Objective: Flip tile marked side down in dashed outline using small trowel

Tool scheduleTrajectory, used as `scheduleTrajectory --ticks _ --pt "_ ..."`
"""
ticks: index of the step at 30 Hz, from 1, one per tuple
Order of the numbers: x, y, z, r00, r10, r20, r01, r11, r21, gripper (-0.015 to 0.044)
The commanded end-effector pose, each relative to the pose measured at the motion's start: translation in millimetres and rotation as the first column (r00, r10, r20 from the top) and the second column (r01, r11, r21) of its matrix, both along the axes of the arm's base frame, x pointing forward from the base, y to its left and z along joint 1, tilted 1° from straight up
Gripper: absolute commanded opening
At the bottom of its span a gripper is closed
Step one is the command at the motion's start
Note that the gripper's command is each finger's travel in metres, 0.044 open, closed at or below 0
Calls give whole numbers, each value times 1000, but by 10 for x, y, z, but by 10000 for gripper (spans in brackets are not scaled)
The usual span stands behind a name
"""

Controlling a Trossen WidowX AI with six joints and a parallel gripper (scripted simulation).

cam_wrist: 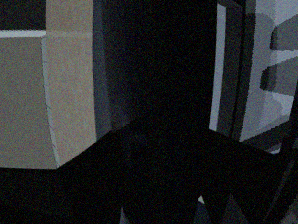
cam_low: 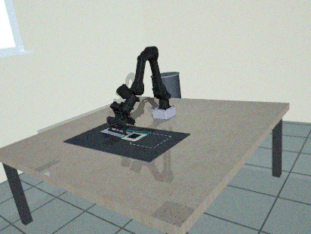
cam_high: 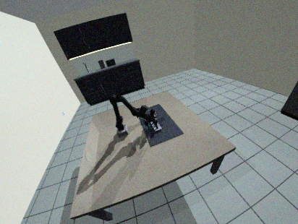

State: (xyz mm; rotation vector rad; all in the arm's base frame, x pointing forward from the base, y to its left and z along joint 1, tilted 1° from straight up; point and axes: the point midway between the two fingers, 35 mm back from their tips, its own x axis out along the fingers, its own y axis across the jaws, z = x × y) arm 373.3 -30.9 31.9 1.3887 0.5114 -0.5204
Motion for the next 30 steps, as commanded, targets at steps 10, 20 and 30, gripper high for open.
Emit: scheduleTrajectory --ticks 10,20,30 --pt "0 75 85 1000 15 4 -15 996 85 0" --pt "-8 152 286 1000 16 4 -16 994 109 0" --pt "-19 315 448 1000 16 4 -16 994 110 0"
